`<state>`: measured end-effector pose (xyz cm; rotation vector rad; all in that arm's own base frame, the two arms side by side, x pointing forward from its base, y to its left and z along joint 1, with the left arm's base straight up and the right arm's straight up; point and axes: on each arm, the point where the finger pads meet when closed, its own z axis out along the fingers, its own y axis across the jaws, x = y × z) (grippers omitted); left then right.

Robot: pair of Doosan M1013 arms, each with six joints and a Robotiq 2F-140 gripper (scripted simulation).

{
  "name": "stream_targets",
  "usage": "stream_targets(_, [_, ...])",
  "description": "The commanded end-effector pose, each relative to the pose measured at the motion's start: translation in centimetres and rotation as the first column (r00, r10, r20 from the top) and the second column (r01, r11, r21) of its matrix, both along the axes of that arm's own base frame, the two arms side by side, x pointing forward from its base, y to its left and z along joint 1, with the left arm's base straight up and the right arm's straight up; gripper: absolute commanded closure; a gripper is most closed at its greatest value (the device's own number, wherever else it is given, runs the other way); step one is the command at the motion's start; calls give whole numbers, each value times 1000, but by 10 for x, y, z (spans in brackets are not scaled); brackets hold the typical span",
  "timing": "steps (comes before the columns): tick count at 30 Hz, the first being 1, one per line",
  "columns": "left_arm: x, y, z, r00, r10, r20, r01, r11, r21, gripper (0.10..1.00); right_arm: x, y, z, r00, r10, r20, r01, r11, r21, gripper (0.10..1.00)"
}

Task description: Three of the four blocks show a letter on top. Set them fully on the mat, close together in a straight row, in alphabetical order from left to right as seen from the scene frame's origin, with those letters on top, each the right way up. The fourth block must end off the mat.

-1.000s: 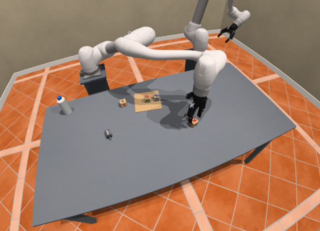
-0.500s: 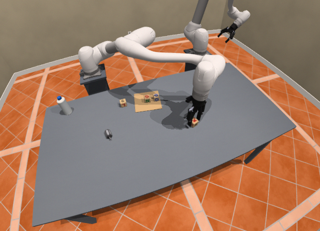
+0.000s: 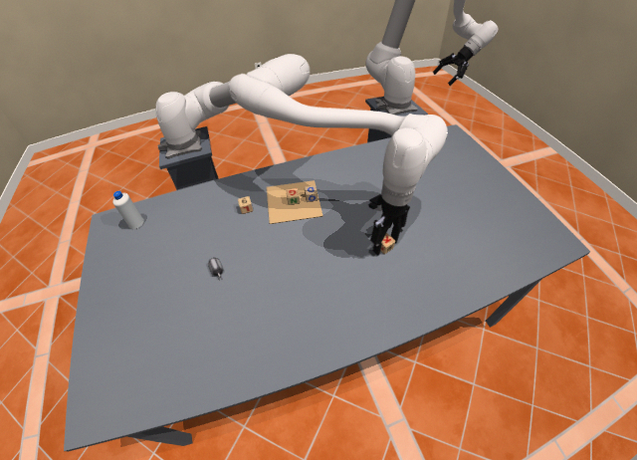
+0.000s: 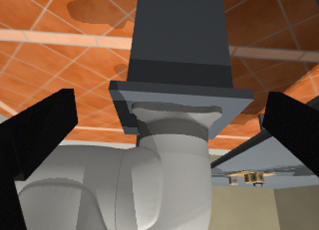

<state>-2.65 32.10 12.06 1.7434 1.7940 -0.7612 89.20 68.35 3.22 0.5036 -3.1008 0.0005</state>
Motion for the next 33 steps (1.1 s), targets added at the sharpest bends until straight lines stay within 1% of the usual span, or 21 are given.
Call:
stream_targets(1, [0,0,0,1000,0,0,0,1000,1,98,0,0,2,1000,0,1,0,1000,2,548])
stream_targets(30, [0,0,0,1000,0,0,0,1000,1,98,0,0,2,1000,0,1,0,1000,2,548])
stream_targets(31, [0,0,0,1000,0,0,0,1000,1,98,0,0,2,1000,0,1,0,1000,2,659])
stream_targets(33, [0,0,0,1000,0,0,0,1000,1,98,0,0,2,1000,0,1,0,1000,2,659])
